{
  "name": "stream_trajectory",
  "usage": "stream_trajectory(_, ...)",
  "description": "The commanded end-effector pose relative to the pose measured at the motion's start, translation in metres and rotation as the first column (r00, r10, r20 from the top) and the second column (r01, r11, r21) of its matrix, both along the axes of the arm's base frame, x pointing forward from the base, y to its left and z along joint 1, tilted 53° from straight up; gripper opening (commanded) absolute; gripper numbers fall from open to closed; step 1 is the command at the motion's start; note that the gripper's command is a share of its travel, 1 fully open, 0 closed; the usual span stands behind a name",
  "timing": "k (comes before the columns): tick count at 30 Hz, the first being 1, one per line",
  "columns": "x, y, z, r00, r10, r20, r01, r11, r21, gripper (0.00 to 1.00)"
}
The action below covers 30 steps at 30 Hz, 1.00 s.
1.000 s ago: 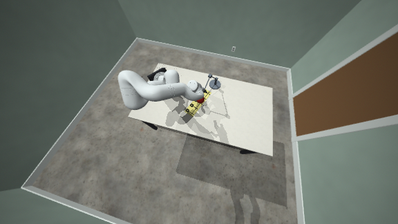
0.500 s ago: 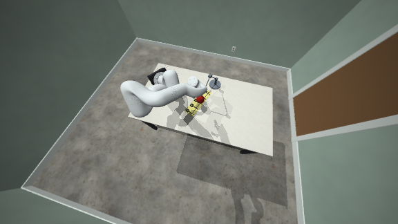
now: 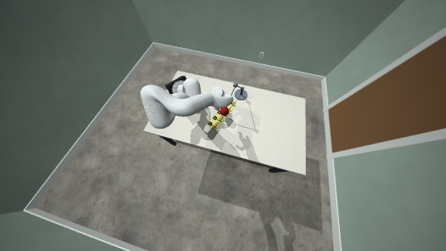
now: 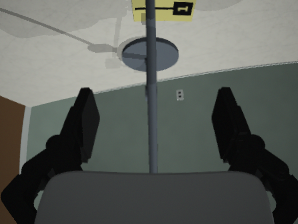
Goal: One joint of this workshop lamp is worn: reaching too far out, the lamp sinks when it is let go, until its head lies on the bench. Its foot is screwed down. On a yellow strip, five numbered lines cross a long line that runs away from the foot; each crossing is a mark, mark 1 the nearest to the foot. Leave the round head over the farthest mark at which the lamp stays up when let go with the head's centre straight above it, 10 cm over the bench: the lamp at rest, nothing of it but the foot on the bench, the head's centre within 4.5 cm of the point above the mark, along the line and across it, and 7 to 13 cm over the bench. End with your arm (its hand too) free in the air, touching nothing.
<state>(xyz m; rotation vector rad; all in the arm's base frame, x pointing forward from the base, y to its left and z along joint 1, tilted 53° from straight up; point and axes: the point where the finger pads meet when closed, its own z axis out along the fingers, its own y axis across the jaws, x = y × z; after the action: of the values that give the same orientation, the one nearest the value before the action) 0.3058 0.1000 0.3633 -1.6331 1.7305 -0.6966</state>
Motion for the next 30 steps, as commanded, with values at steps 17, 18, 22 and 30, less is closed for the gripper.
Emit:
stream_trajectory(17, 0.031, 0.000, -0.025, 1.000, -0.016, 0.010, 0.016, 1.000, -0.010, 1.00)
stream_trajectory(18, 0.032, 0.000, -0.027, 1.000, -0.014, 0.006, 0.014, 1.000, -0.010, 1.00)
stream_trajectory(22, 0.038, 0.000, -0.032, 1.000, -0.007, -0.008, 0.007, 1.000, -0.010, 1.00)
stream_trajectory(30, 0.050, 0.000, -0.044, 0.999, 0.007, -0.035, -0.007, 1.000, -0.009, 1.00)
